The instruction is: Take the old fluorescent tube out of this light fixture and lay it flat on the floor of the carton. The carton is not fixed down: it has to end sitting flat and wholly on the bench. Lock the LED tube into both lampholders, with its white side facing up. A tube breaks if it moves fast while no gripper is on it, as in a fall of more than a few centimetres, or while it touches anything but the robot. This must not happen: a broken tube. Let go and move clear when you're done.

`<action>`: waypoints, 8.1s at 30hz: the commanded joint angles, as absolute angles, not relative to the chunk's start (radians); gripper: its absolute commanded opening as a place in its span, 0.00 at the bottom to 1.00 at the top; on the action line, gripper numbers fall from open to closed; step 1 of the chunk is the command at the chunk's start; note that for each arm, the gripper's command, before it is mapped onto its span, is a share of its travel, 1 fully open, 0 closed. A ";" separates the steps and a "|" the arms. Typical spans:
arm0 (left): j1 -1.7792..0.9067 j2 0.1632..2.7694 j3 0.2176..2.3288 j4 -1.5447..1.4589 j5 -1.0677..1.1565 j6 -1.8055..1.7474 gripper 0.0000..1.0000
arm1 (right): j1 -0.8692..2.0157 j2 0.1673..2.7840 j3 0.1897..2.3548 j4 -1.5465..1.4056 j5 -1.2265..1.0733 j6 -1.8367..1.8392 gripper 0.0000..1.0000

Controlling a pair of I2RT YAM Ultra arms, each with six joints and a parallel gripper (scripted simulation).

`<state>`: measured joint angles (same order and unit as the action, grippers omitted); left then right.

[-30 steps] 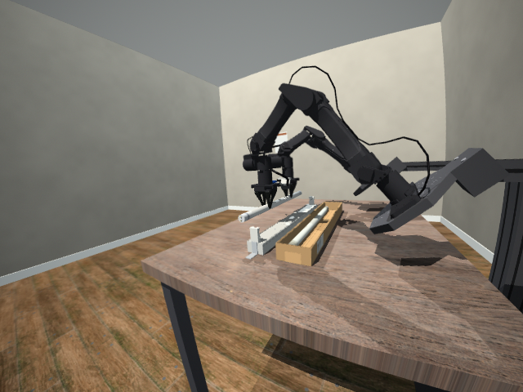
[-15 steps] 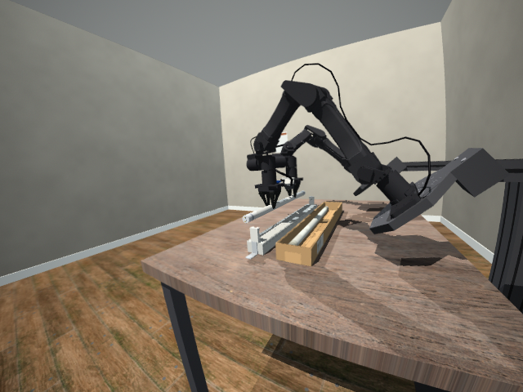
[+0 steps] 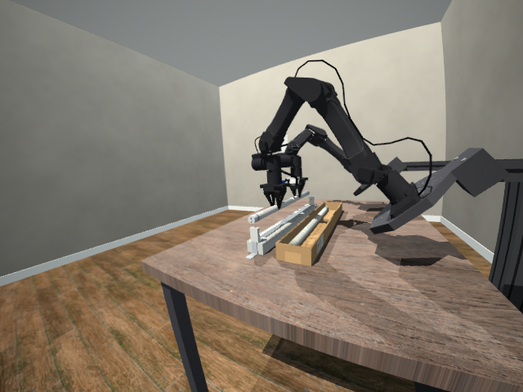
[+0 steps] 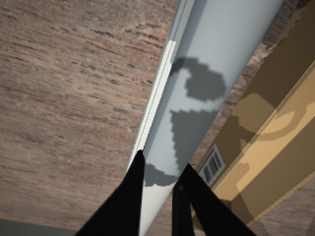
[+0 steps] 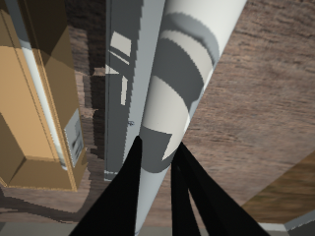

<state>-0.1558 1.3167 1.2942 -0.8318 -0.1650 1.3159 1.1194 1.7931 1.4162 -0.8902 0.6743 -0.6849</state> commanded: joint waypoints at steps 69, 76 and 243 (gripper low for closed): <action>-0.199 1.252 1.238 -0.814 -0.191 1.297 0.11 | 1.172 1.728 1.308 -0.818 0.664 -0.657 0.11; -0.201 1.242 1.246 -0.809 -0.184 1.314 0.11 | 1.169 1.725 1.354 -0.816 0.663 -0.660 0.11; -0.155 1.300 1.152 -0.702 -0.159 1.330 0.11 | 1.121 1.785 1.309 -0.723 0.646 -0.703 0.11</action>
<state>-0.1627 1.3067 1.1694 -0.7136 -0.1715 1.3182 1.1084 1.7893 1.2900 -0.7498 0.6662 -0.6933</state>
